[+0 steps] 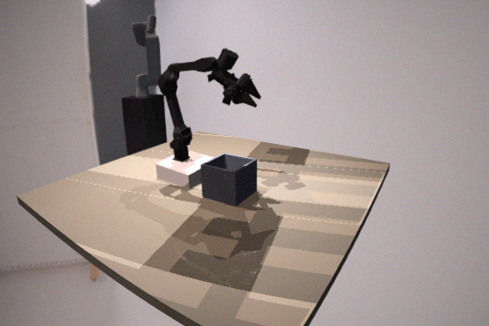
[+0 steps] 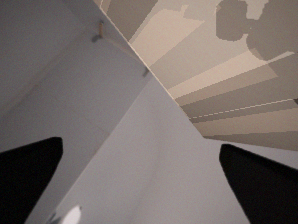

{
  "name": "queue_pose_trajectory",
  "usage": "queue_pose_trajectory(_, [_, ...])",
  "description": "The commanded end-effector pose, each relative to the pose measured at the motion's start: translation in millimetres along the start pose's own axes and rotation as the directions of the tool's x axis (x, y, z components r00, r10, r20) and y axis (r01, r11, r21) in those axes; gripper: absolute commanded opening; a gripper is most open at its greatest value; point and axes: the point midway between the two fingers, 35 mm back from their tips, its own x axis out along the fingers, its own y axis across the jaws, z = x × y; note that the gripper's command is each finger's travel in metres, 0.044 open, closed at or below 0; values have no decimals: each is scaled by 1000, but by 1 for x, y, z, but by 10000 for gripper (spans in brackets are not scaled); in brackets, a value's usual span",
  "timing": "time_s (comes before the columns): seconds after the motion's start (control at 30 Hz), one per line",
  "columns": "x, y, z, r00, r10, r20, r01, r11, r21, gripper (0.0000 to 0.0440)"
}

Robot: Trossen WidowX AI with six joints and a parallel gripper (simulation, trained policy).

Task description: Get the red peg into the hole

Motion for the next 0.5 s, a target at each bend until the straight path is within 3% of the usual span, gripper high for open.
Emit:
queue_pose_trajectory(0.0, [6,-26,0,996,-86,9,86,996,-10,439])
queue_pose_trajectory(0.47, [14,-140,12,894,-433,115,446,886,-127,439])
